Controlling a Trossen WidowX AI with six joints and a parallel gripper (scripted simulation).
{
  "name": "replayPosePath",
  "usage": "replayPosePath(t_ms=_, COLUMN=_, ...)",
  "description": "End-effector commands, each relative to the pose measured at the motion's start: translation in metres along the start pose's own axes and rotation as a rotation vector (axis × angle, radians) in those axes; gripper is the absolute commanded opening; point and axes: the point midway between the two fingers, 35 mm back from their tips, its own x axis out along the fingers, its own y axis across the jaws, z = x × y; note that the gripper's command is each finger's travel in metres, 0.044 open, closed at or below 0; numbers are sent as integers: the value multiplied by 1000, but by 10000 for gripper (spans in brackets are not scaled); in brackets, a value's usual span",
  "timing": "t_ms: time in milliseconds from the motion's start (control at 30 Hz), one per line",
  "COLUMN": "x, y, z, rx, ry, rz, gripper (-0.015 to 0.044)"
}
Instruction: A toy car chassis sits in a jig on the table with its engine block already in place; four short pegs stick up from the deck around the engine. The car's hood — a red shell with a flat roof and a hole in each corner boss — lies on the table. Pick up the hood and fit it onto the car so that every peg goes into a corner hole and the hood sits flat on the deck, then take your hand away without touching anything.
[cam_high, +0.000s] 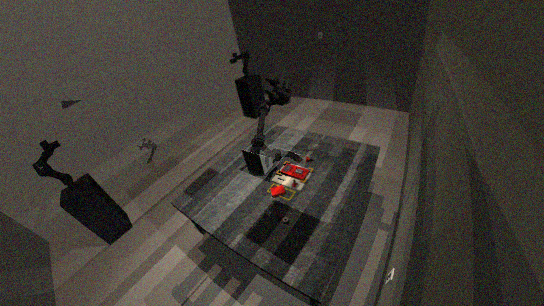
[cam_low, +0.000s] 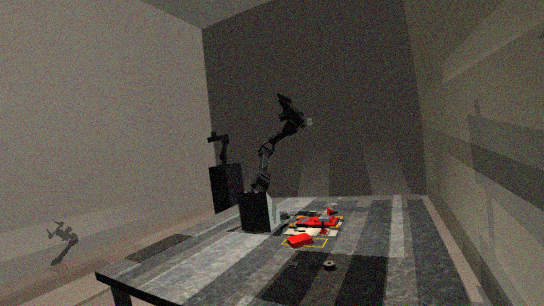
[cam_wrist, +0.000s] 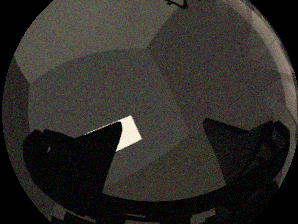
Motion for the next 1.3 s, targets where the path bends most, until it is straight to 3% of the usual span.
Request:
replayPosePath(t_ms=0, x=0, y=-2, z=-2, rx=-17, ry=6, rz=-2, gripper=440)
replayPosePath(t_ms=333, x=-2, y=-133, z=-71, rx=-969, ry=395, rz=-90, gripper=440)
replayPosePath(t_ms=700, x=-32, y=-289, z=-77, rx=-1821, ry=930, rz=-105, gripper=440)
replayPosePath(t_ms=1033, x=-91, y=-430, z=-19, rx=-2393, ry=1755, rz=-3, gripper=440)
replayPosePath(t_ms=1267, x=-144, y=-497, z=51, rx=-2388, ry=2525, rz=204, gripper=440)
